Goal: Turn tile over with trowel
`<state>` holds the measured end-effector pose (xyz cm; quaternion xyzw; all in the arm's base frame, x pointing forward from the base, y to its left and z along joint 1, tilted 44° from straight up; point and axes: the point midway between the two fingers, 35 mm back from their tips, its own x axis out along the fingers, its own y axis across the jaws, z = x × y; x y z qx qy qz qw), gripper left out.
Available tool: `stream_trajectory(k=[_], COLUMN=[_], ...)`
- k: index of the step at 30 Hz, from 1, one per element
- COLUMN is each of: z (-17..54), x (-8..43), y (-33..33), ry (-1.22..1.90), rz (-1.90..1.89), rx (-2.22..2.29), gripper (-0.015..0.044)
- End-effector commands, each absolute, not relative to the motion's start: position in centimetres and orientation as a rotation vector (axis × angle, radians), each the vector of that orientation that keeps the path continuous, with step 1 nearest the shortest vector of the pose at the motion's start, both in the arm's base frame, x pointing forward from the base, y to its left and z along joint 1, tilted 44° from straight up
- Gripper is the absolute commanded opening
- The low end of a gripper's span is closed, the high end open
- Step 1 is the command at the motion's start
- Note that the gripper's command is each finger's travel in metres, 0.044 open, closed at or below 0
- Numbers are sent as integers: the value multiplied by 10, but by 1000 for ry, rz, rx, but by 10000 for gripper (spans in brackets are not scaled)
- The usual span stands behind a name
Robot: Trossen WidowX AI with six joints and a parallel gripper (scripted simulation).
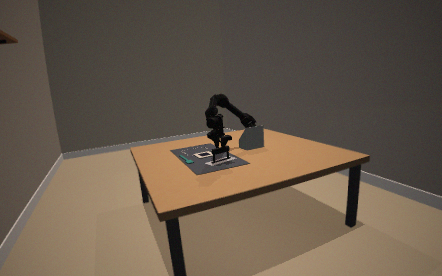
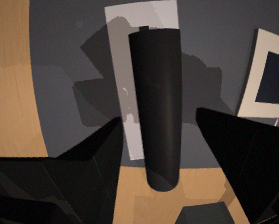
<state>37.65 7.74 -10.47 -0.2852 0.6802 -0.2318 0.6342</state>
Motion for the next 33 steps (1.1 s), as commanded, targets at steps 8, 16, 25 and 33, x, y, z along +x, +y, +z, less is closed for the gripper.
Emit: stream_trajectory(k=[8, 16, 25, 33], z=[-111, -111, -111, -111], x=[374, 374, 374, 374], y=[71, 71, 71, 71], ry=[1560, 1560, 1560, 1576], rz=[-530, -530, -530, -496], rx=[-663, -663, -663, -698], gripper=[139, 130, 130, 130])
